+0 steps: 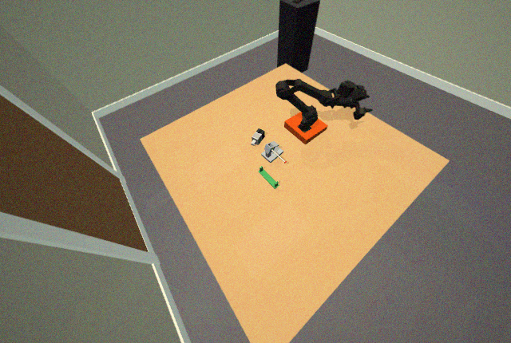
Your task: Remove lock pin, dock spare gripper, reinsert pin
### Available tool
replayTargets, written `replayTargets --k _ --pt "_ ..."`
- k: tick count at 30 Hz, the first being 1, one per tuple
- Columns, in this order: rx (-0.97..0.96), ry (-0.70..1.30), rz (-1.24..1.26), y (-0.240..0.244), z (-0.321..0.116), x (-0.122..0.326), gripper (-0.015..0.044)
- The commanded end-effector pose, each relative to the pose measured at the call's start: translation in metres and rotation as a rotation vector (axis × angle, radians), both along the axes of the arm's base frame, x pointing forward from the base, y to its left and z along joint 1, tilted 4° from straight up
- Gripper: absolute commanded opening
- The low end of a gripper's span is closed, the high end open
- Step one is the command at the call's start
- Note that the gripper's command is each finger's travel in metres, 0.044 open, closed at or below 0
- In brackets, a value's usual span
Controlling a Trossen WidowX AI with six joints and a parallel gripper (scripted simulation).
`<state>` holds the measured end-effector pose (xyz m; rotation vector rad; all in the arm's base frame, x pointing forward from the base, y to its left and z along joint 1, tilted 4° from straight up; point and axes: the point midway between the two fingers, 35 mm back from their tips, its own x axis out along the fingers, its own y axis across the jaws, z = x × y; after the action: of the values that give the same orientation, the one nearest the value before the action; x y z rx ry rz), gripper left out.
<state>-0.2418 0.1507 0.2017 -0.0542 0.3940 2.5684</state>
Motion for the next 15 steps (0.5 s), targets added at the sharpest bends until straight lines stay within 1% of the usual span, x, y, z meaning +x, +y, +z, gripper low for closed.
replayTargets --k 1,4,9,15 --pt "0.002 -0.008 -0.007 0.002 0.000 0.001 0.0374" --pt "0.027 -0.115 -0.106 0.033 -0.004 0.014 0.0300" --pt "0.037 -0.354 -0.296 0.092 -0.014 0.059 0.0300" --pt "-0.031 -0.631 -0.470 0.144 -0.025 0.134 0.0300"
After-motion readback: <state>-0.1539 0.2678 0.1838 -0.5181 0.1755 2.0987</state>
